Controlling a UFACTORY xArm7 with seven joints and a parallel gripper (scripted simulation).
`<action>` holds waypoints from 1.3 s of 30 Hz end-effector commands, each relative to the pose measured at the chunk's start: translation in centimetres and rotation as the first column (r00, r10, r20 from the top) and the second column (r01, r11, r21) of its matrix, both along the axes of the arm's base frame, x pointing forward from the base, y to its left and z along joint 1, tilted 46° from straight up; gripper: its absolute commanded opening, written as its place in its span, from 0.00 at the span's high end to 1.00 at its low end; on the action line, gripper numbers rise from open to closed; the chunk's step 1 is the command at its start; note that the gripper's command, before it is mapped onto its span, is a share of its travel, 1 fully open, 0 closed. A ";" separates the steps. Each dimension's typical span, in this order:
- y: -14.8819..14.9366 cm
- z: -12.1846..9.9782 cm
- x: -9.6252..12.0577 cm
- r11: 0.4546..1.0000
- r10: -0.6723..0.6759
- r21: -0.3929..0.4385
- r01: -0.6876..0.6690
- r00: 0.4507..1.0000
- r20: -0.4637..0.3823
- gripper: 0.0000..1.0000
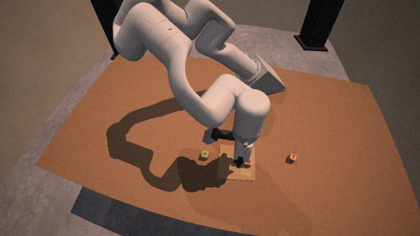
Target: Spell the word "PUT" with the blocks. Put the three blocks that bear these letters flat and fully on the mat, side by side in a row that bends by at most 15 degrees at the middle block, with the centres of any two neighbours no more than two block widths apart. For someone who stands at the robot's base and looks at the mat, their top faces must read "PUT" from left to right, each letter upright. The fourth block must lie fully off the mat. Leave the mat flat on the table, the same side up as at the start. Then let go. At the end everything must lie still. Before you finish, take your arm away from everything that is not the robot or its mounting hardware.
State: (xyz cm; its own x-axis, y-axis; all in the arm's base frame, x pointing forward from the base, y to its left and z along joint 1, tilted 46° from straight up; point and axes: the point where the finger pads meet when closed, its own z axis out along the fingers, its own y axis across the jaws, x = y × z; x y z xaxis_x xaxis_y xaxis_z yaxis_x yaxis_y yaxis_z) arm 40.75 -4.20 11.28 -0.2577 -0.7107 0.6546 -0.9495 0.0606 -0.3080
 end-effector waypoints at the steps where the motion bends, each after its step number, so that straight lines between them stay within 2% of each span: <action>1: 1.4 1.5 -0.4 1.000 -0.001 -0.001 0.001 1.000 0.000 0.58; 6: 2.5 2.6 -0.7 1.000 -0.001 -0.001 0.001 1.000 0.000 0.58; 11: 2.8 2.8 -0.7 1.000 -0.001 -0.001 0.001 1.000 0.000 0.58; 12: 2.8 2.8 -0.7 1.000 -0.001 -0.001 0.001 1.000 0.000 0.00; 35: 2.8 2.8 -0.7 1.000 0.000 -0.001 0.000 1.000 -0.001 0.00; 39: 2.9 2.7 -0.6 1.000 0.022 -0.008 -0.022 0.999 -0.023 0.00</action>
State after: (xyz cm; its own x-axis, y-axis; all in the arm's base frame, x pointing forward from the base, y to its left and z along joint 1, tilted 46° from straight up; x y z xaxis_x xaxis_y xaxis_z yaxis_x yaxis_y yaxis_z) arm 39.96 -1.57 14.01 -0.2535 -0.7084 0.6588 -0.9514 0.0593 -0.3023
